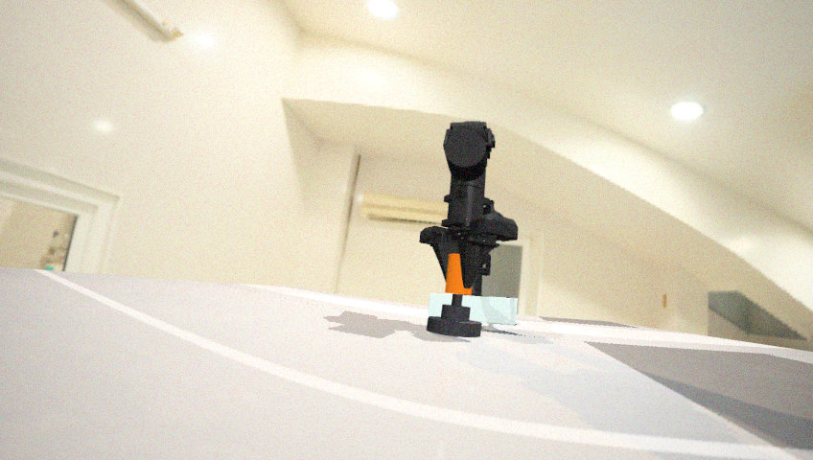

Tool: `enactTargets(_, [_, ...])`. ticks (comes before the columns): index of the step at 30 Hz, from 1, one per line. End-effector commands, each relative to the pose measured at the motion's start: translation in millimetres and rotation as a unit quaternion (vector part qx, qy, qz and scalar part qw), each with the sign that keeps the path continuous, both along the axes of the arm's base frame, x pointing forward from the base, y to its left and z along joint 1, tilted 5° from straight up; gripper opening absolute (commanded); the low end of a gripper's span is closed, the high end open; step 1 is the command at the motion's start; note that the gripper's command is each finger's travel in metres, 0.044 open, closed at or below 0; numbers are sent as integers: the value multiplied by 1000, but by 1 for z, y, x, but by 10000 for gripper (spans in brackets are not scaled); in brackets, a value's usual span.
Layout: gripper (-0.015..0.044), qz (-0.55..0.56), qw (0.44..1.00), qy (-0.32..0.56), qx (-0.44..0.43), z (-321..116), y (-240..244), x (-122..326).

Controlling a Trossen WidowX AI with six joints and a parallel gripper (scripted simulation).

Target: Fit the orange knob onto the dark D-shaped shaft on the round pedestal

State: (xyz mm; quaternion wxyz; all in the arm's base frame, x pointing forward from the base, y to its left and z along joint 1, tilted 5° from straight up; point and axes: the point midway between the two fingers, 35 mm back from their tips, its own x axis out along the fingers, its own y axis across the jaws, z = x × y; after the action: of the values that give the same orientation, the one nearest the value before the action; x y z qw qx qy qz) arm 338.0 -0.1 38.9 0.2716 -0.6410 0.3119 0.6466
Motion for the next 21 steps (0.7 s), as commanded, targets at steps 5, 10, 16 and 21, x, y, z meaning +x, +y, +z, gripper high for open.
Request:
enactTargets(5, [0,6,1000,0,-1,-2,-1,1])
enactTargets(10, [0,6,1000,0,-1,-2,-1,1])
enactTargets(16, [0,13,1000,0,-1,-2,-1,1])
enactTargets(21, [0,13,1000,0,-1,-2,-1,1])
